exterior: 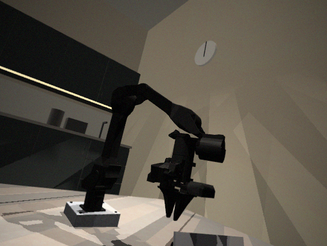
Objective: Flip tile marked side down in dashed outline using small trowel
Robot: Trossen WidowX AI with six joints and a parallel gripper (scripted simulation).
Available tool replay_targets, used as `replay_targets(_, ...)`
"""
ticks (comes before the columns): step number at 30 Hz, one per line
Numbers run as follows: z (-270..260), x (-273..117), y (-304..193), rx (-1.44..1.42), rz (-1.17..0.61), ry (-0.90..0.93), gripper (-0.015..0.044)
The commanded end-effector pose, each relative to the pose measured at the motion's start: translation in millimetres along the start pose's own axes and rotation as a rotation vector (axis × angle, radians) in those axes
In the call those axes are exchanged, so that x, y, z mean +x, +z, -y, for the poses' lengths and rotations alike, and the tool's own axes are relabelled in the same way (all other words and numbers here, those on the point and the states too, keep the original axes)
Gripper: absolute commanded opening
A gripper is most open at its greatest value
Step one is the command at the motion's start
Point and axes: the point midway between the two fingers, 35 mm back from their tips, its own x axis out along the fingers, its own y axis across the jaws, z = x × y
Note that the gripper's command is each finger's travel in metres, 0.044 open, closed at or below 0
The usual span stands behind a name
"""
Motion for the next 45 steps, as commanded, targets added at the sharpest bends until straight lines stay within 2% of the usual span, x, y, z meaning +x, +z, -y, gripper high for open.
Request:
replay_targets(1, 4, 2, 0, 0.126, 0.001, -0.001, 0.0100)
replay_targets(9, 10, 3, -1, 0.351, 0.002, -0.002, 0.0100)
replay_targets(45, -29, 23, 14, 0.351, 0.003, 0.002, 0.0100)
